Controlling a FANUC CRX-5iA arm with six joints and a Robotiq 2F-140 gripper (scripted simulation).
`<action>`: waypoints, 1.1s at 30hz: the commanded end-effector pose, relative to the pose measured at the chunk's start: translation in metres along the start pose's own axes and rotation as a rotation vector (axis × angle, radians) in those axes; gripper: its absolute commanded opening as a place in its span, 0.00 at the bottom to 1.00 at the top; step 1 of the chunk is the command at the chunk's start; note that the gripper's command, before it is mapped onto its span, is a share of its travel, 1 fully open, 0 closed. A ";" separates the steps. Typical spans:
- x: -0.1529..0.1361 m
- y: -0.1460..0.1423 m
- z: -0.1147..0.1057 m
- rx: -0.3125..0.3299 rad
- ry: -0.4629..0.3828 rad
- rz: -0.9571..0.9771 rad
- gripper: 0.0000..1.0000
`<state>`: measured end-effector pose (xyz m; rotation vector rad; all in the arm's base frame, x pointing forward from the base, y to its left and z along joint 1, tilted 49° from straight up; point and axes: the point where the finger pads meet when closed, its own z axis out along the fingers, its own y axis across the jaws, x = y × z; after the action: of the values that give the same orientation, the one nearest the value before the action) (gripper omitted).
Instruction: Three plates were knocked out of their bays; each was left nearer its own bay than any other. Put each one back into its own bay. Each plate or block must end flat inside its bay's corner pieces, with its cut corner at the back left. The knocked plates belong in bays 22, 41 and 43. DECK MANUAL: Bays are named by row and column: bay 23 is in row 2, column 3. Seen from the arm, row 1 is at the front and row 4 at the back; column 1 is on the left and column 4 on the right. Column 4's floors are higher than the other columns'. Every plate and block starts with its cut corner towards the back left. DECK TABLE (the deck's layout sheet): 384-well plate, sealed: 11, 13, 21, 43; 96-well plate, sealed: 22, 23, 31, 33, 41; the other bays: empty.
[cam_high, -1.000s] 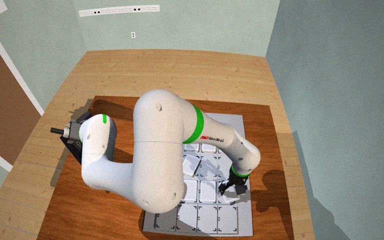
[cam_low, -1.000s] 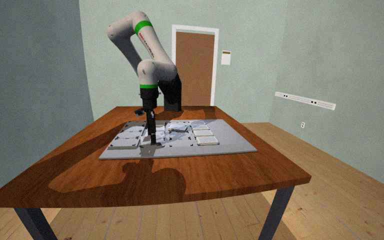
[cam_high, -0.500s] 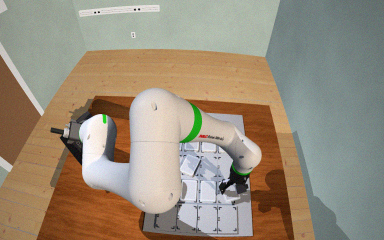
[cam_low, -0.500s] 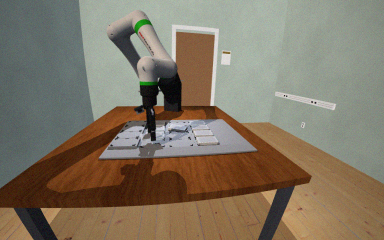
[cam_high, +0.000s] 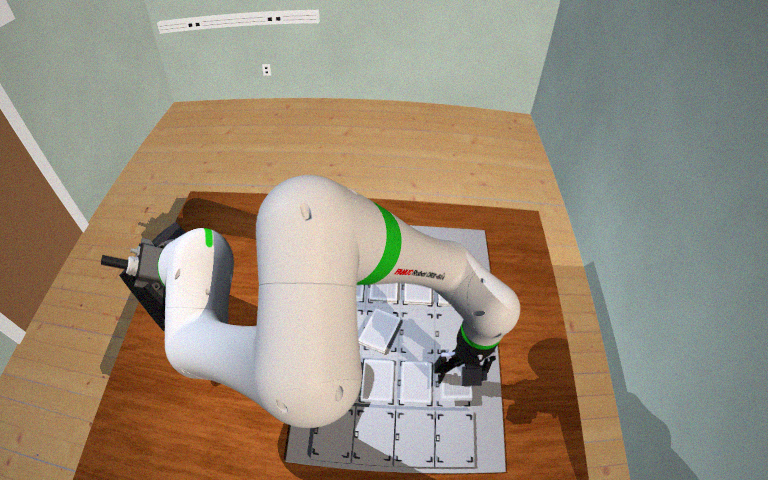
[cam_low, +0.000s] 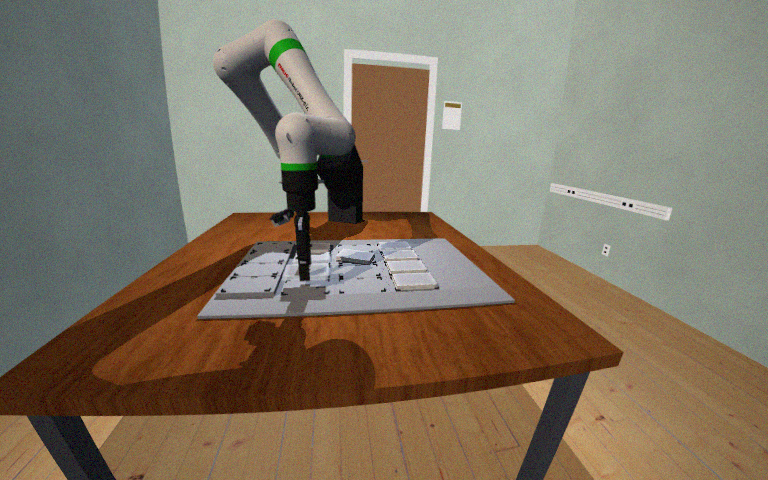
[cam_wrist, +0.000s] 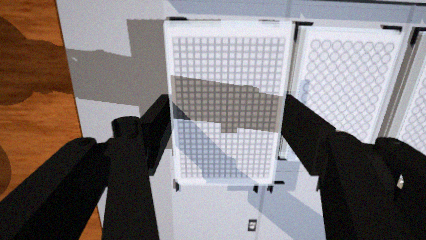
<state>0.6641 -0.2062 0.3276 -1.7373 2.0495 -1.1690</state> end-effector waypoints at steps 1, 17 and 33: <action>0.000 -0.001 -0.001 0.010 0.010 0.028 0.10; 0.001 -0.002 0.007 0.010 0.010 0.028 0.10; 0.001 -0.003 0.024 0.010 0.010 0.028 0.10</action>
<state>0.6793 -0.2170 0.3135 -1.6971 2.0658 -1.1784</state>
